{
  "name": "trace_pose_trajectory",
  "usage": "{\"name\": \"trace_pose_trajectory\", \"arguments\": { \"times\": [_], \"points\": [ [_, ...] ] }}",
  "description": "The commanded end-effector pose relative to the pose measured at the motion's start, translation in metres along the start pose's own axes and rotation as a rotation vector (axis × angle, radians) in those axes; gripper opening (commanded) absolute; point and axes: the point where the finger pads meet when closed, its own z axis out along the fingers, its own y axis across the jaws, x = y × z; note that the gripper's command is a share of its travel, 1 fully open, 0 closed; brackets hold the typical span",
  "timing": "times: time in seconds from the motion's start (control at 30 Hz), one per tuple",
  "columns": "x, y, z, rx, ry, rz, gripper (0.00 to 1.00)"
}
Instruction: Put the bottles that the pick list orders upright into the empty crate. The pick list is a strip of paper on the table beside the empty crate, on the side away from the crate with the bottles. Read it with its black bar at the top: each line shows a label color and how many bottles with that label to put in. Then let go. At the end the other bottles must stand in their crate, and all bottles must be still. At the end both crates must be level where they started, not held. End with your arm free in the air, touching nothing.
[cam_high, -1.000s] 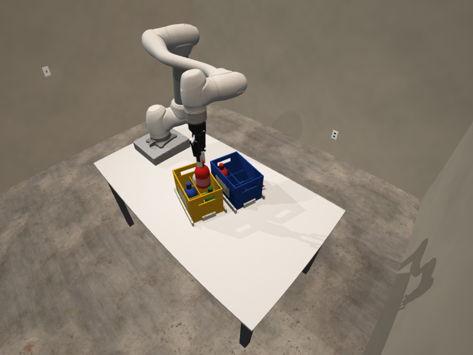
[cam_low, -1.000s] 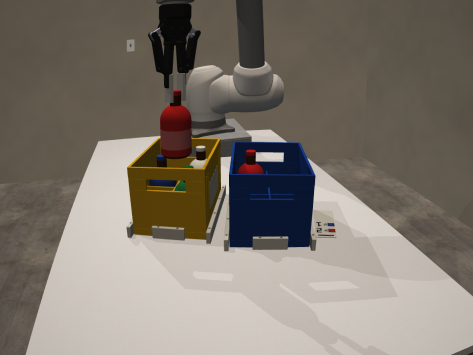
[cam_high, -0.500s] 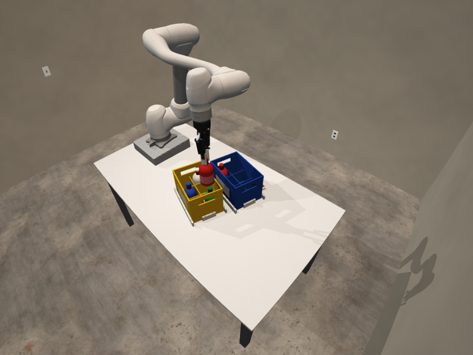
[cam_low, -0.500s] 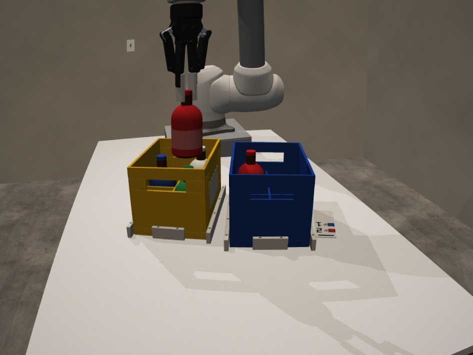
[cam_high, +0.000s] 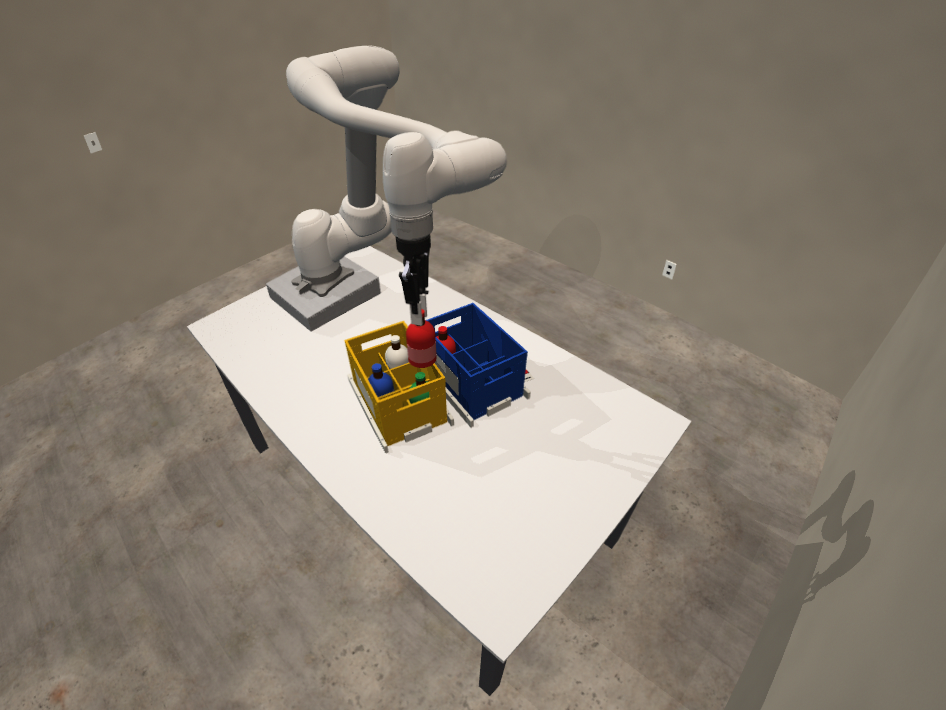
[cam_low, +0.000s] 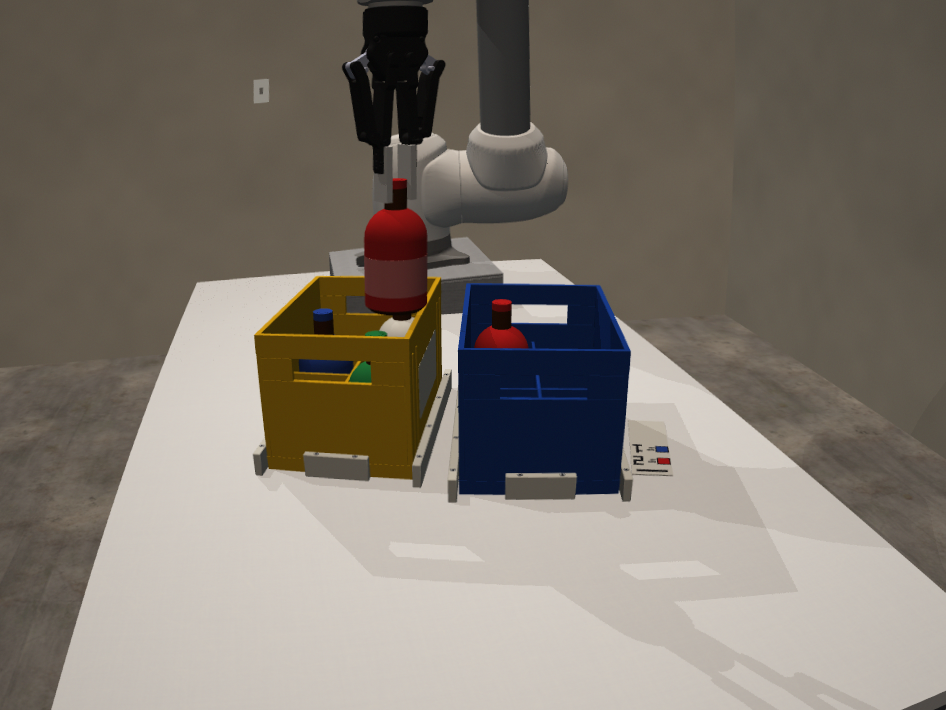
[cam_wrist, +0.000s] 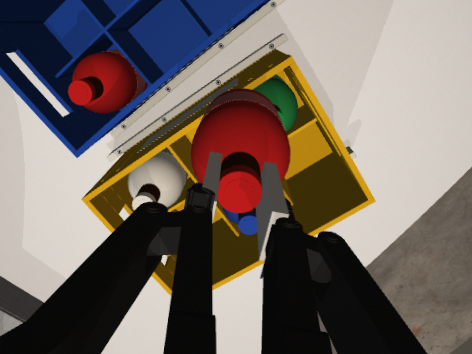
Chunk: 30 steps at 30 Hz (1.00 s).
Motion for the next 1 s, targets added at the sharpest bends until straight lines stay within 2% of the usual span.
{"name": "trace_pose_trajectory", "arguments": {
  "times": [0.0, 0.97],
  "points": [
    [0.002, -0.004, 0.0, 0.0, 0.0, 0.0, 0.0],
    [0.028, -0.047, 0.0, 0.0, 0.0, 0.0, 0.0]
  ]
}}
